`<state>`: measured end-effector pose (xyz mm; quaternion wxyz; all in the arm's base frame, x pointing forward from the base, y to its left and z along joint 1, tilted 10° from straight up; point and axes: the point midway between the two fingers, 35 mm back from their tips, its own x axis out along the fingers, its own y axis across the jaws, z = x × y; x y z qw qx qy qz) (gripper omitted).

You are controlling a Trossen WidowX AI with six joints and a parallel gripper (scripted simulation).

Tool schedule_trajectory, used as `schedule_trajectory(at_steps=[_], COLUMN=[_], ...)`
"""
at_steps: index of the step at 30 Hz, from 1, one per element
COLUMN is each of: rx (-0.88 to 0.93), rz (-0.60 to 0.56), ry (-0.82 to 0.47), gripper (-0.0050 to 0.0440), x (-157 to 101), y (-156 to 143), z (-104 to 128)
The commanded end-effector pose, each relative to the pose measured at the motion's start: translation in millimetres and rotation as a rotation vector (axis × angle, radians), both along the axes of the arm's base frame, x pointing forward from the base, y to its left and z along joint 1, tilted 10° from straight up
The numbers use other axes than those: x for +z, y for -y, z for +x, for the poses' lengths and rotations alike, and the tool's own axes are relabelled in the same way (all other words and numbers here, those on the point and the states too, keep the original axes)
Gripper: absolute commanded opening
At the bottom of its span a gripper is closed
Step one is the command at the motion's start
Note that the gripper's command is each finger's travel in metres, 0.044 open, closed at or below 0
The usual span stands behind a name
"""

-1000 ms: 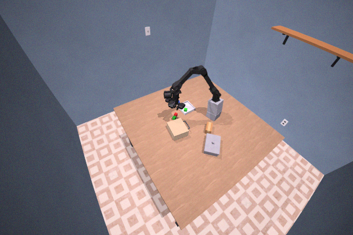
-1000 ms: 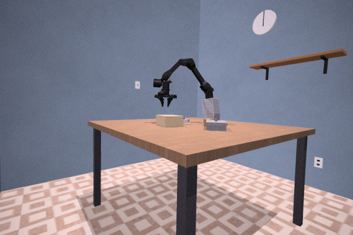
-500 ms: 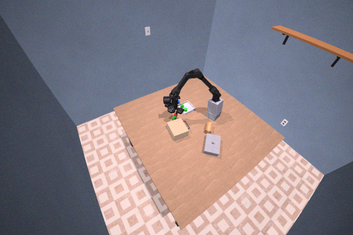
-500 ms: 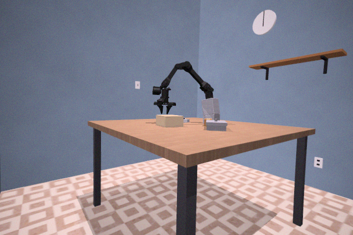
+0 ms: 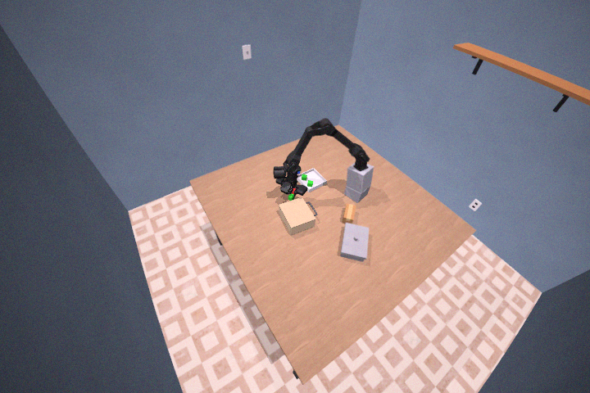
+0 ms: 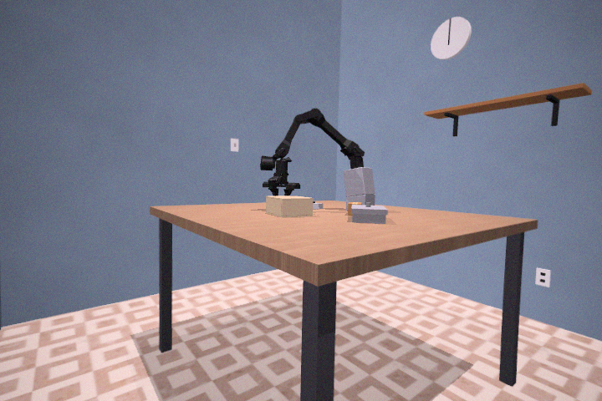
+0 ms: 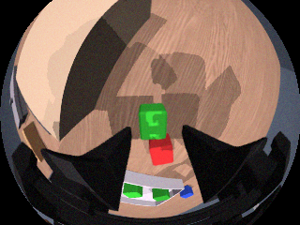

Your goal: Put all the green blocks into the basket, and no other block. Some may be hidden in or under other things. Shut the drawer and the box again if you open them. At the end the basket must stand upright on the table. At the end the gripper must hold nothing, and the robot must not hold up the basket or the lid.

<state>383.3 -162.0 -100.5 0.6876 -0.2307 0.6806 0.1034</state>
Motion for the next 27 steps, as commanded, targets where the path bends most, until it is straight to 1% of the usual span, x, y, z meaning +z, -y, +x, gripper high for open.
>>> schedule_trajectory(at_steps=[1,13,27], rx=[0.005,0.005,0.005], rz=[0.007,0.007,0.007], ry=[-0.01,-0.01,-0.01], gripper=[0.0243,0.0243,0.0243], x=[-5.2,-34.1,-34.8], y=[-1.1,3.7,3.8], z=[-2.4,-1.2,-1.2])
